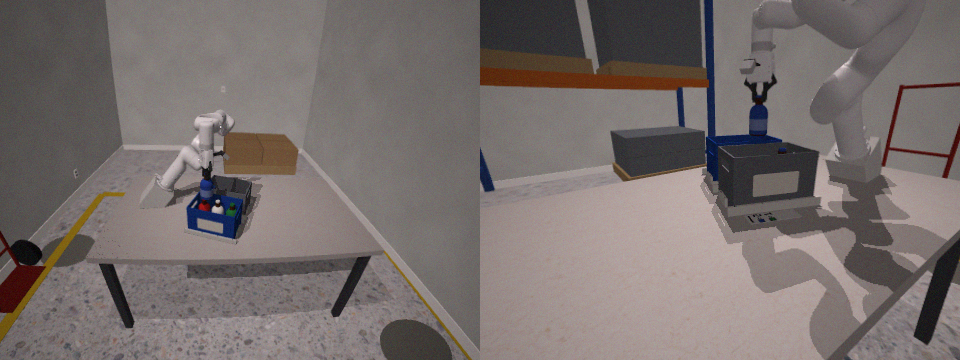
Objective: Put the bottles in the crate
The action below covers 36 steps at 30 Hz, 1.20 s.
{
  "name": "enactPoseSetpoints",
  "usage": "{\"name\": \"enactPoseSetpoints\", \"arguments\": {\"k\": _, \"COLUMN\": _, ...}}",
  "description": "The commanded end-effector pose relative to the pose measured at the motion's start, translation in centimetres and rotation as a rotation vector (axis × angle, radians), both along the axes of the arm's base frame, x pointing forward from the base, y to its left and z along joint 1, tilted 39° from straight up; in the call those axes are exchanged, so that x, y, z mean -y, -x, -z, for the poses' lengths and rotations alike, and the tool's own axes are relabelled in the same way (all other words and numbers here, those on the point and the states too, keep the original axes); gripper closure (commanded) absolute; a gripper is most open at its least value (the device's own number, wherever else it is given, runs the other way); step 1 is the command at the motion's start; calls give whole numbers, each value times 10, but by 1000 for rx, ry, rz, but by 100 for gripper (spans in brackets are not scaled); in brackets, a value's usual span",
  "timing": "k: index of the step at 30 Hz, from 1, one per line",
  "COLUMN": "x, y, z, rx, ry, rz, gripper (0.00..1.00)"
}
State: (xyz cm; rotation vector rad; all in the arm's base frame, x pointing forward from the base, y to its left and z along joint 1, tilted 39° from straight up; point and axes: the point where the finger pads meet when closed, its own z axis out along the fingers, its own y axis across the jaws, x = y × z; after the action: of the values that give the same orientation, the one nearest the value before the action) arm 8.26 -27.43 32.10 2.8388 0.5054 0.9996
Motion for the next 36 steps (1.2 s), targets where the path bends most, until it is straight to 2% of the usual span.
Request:
{"name": "enactPoseSetpoints", "arguments": {"k": 1, "x": -5, "y": -4, "z": -5, "rx": -1, "ry": 3, "rz": 1, "gripper": 100}}
{"name": "enactPoseSetpoints", "arguments": {"k": 36, "x": -47, "y": -39, "z": -34, "rx": -1, "ry": 3, "rz": 1, "gripper": 100}}
